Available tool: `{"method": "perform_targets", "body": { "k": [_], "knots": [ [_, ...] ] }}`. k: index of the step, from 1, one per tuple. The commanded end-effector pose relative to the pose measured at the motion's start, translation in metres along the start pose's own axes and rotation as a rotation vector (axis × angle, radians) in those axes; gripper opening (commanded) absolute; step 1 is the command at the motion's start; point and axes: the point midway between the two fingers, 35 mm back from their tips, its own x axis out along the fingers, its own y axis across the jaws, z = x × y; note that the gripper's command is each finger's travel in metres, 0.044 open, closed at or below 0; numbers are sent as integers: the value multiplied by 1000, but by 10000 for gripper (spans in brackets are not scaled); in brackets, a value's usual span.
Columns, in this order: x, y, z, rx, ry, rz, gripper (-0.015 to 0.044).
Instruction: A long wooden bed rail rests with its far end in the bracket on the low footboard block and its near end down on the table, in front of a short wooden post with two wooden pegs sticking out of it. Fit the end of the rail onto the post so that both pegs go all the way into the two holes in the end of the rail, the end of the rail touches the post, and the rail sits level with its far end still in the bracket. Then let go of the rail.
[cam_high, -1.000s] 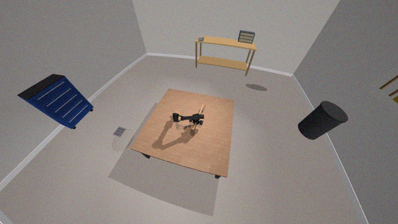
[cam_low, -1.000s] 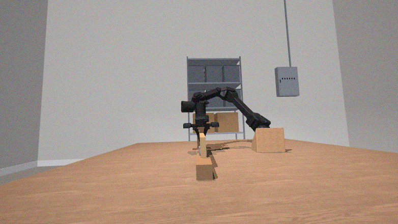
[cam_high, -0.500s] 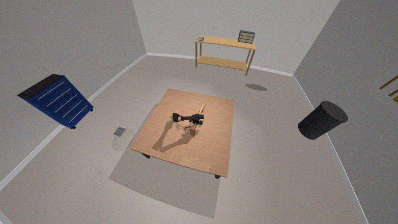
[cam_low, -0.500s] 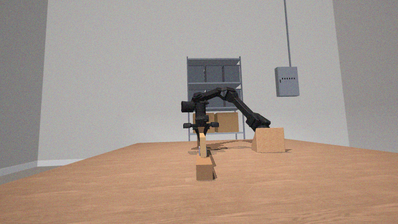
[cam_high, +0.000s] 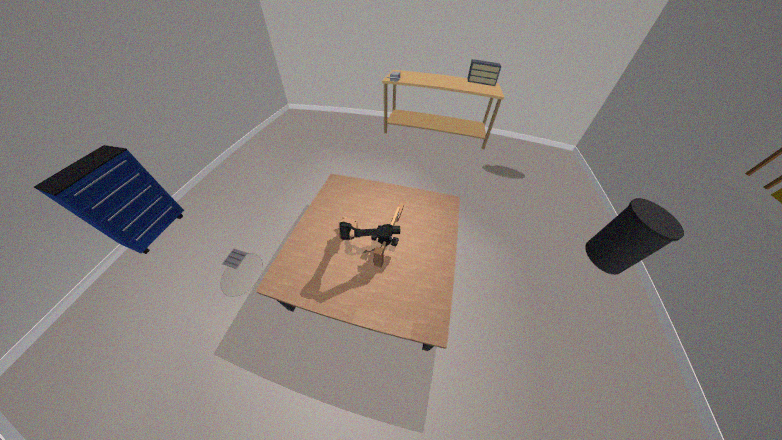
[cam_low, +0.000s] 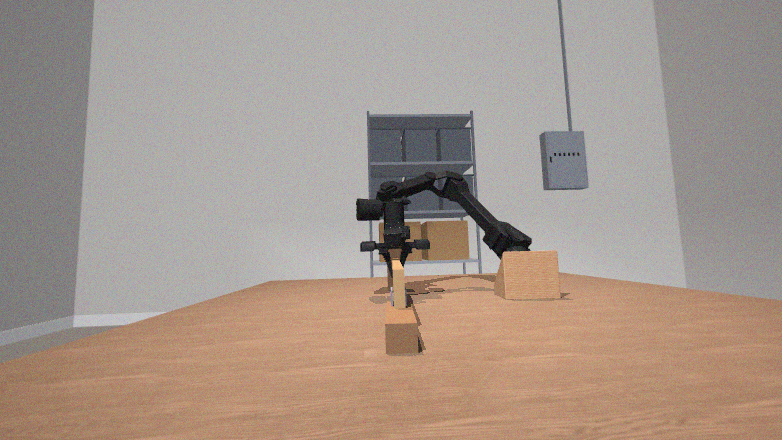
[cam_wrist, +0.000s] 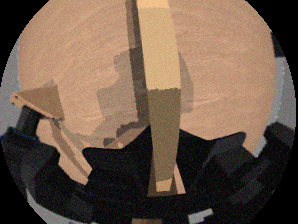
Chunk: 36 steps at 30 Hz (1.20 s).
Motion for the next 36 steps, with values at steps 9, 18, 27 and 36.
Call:
{"method": "perform_targets", "body": {
  "k": [9,18,27,36],
  "knots": [
    [-2,-1,-4,-2,-3,-5,0],
    [-2,-1,-7,-2,-2,-5,0],
    [-1,-1,-10,-2,-2,-5,0],
    [-1,-1,-13,-2,-2,-5,0]
  ]
}}
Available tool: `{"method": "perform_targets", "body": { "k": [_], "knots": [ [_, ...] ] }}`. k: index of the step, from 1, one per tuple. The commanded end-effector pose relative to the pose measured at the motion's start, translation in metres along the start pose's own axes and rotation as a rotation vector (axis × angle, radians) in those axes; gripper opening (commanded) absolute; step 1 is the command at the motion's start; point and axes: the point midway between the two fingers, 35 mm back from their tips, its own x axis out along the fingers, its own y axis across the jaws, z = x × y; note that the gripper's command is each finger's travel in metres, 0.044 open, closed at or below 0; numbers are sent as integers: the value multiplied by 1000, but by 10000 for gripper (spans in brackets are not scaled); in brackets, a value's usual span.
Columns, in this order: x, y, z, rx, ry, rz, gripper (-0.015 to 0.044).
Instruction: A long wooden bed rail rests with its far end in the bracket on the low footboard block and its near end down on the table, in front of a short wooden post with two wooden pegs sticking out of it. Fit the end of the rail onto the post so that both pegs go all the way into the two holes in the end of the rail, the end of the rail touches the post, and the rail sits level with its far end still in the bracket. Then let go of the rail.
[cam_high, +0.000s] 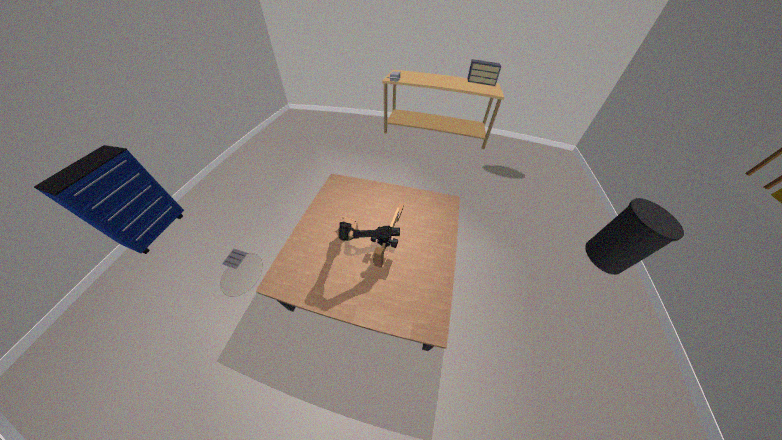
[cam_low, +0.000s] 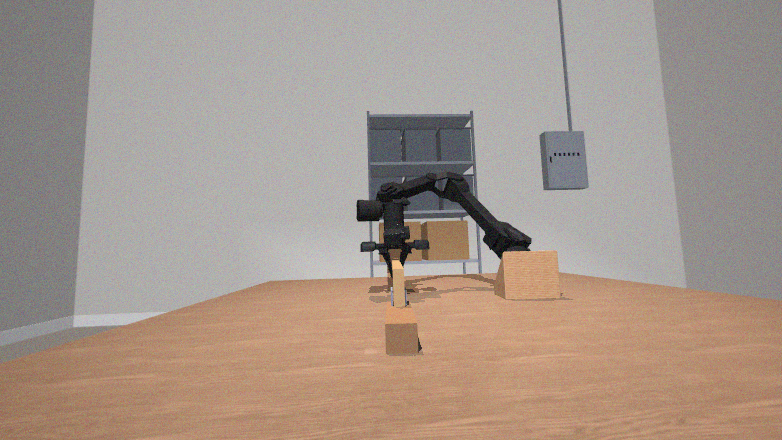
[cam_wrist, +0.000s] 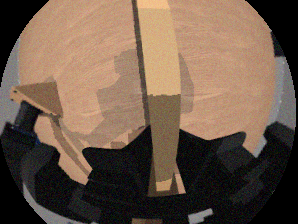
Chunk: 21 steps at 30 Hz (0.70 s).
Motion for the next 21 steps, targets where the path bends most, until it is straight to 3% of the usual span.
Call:
{"method": "perform_targets", "body": {
  "k": [1,21],
  "knots": [
    [-1,-1,-2,-1,1,-6,0],
    [-3,0,-8,-1,1,-6,0]
  ]
}}
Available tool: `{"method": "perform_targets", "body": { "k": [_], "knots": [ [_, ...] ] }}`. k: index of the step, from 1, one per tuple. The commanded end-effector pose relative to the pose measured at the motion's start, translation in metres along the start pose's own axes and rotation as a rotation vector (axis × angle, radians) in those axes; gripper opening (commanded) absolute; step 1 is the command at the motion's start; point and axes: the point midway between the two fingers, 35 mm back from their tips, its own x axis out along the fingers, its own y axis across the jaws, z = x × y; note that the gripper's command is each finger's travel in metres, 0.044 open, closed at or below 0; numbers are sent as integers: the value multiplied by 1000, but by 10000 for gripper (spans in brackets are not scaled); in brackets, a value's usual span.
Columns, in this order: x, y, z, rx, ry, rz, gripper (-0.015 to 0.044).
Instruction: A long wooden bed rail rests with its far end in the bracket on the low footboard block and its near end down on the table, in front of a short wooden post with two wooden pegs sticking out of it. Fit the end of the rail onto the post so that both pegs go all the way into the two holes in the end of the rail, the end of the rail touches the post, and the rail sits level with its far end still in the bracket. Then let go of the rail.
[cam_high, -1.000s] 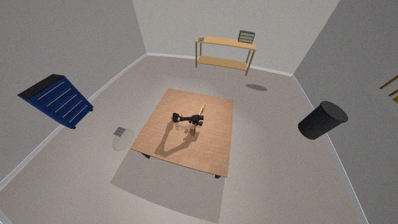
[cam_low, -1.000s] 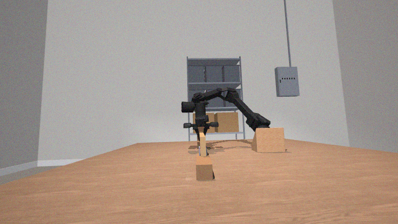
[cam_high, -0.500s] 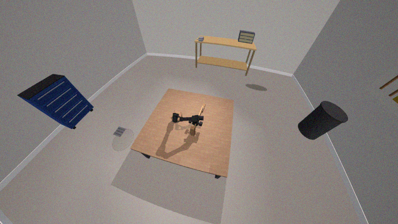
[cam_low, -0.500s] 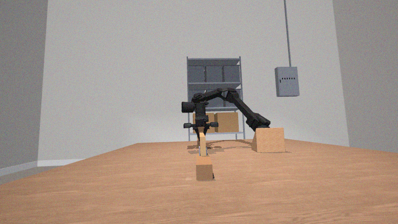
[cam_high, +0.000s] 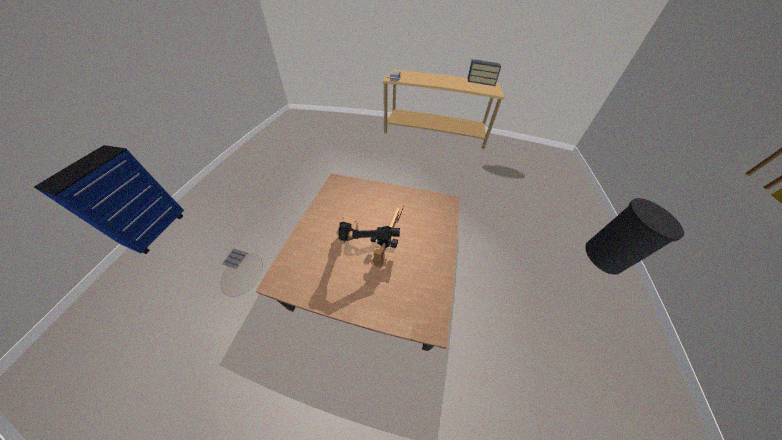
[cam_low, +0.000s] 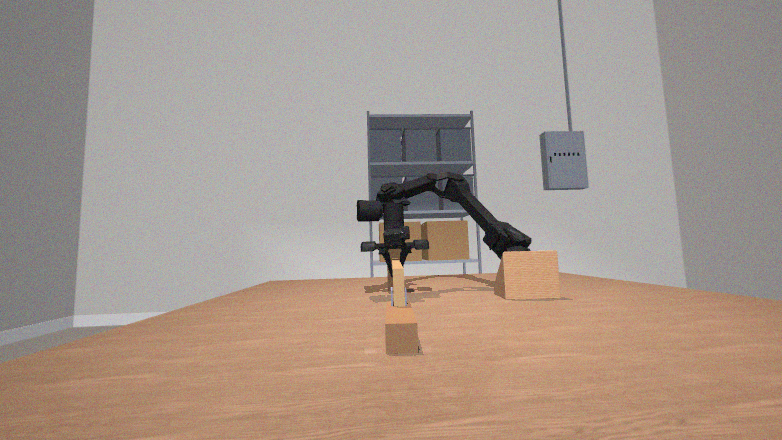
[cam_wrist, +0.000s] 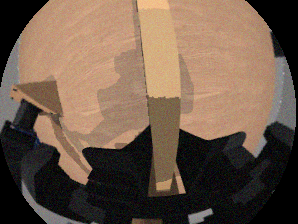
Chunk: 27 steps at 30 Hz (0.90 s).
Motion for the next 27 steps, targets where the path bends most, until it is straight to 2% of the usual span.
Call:
{"method": "perform_targets", "body": {
  "k": [1,27],
  "knots": [
    [-2,0,-5,-1,5,-4,0],
    [-3,0,-9,-1,5,-4,0]
  ]
}}
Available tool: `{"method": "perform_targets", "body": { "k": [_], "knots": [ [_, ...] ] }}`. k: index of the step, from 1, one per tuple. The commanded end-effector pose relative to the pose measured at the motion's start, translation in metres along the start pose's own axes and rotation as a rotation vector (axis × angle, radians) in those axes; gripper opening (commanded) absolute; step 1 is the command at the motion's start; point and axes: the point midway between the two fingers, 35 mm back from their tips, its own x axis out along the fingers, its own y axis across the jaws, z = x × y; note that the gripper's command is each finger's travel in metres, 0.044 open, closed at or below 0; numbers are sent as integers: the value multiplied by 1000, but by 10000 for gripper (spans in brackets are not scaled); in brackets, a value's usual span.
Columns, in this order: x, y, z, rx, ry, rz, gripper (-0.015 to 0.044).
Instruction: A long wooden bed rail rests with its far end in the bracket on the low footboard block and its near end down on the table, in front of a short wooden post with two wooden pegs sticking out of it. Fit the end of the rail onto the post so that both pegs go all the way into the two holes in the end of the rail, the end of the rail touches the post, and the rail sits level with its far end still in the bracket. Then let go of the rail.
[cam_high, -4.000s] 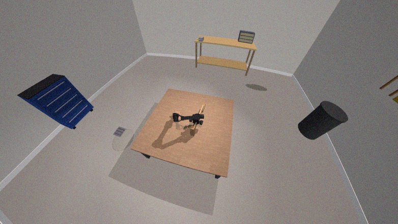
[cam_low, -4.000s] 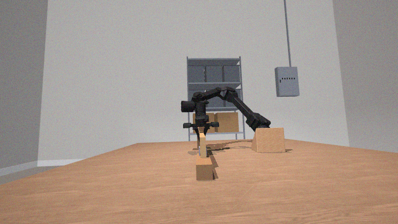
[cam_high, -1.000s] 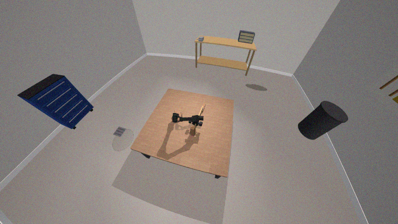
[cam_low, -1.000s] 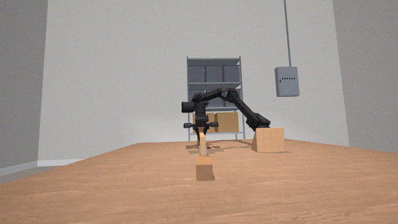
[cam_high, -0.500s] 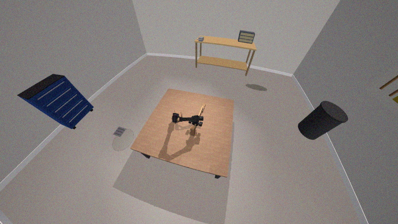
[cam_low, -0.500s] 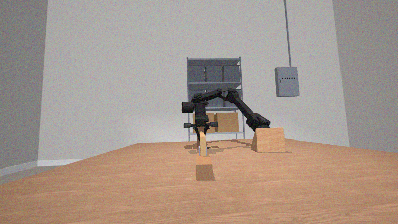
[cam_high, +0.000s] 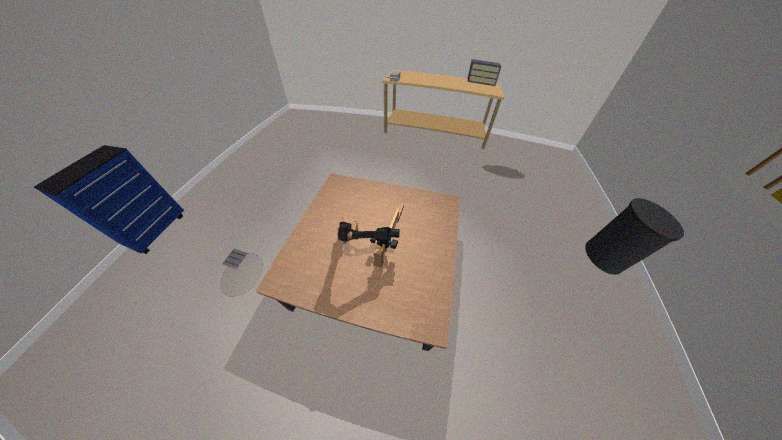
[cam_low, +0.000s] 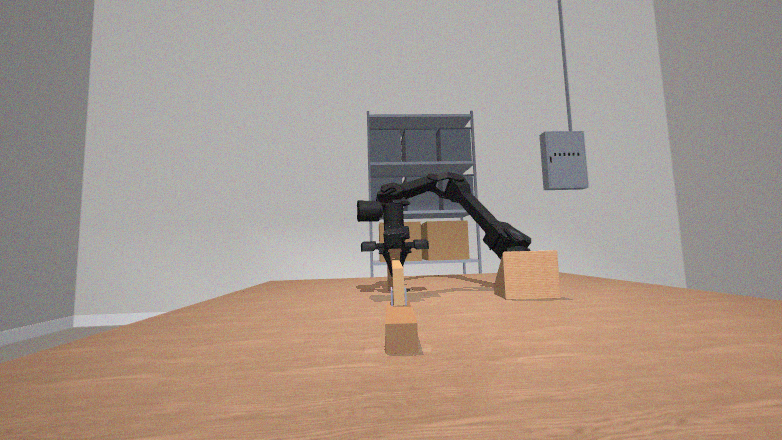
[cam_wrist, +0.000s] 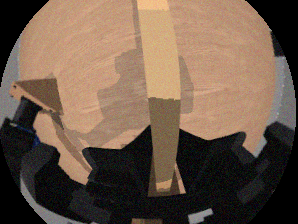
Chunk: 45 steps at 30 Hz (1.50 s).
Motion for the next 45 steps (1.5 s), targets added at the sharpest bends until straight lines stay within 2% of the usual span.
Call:
{"method": "perform_targets", "body": {
  "k": [1,11,28,32,36,45],
  "knots": [
    [-2,0,-3,-1,6,-8,0],
    [-2,0,-6,-1,7,-8,0],
    [0,0,-4,1,1,-1,440],
    [-2,0,-2,0,1,-2,440],
    [-28,0,26,-2,3,-7,440],
    [-30,1,27,-2,4,-7,440]
  ]
}}
